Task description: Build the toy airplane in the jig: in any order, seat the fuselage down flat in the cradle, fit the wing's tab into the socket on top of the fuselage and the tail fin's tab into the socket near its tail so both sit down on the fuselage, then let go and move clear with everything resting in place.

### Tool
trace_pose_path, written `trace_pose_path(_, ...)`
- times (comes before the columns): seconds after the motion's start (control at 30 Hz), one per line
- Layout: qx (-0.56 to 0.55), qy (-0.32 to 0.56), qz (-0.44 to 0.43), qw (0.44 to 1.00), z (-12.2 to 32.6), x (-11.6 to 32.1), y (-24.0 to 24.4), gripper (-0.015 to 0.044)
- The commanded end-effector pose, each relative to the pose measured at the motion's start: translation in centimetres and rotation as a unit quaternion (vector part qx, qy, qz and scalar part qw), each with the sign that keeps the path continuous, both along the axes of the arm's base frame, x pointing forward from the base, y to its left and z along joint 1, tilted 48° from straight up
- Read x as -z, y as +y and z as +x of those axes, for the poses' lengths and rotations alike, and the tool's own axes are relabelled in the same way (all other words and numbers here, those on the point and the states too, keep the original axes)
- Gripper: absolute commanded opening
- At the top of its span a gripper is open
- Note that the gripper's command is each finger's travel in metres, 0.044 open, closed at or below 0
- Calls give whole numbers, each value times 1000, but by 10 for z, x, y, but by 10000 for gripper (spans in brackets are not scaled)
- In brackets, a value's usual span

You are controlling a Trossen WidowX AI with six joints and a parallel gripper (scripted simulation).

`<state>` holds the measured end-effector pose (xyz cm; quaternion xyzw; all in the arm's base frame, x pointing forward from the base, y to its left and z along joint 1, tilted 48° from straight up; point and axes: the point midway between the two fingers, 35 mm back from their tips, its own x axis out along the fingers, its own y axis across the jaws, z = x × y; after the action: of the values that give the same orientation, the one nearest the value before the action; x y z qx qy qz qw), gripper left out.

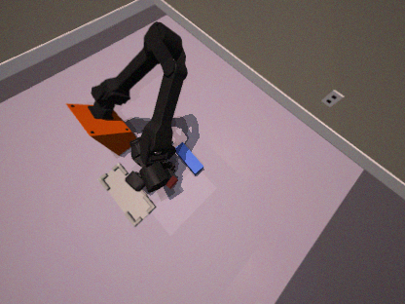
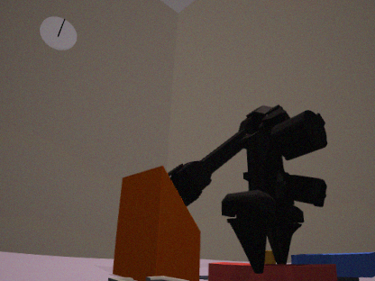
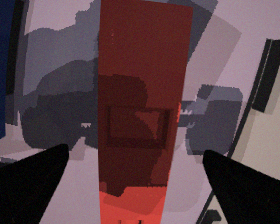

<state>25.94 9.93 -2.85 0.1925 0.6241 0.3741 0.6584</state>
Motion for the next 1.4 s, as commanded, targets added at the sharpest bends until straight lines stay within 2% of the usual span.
trace_pose_path(0.0, 0, 9, 3, 1000, -5, 6, 6, 440)
trace_pose_path(0.4, 0, 9, 4, 1000, -7, 17, 18, 440)
trace_pose_path(0.7, 0, 9, 4, 1000, -7, 17, 18, 204)
trace_pose_path(0.97, 0, 9, 4, 1000, -7, 17, 18, 150)
trace_pose_path(1.17, 0, 8, 2, 1000, -4, 12, 11, 0)
trace_pose_path(1.37, 1, 8, -2, 1000, 1, 2, -3, 0)
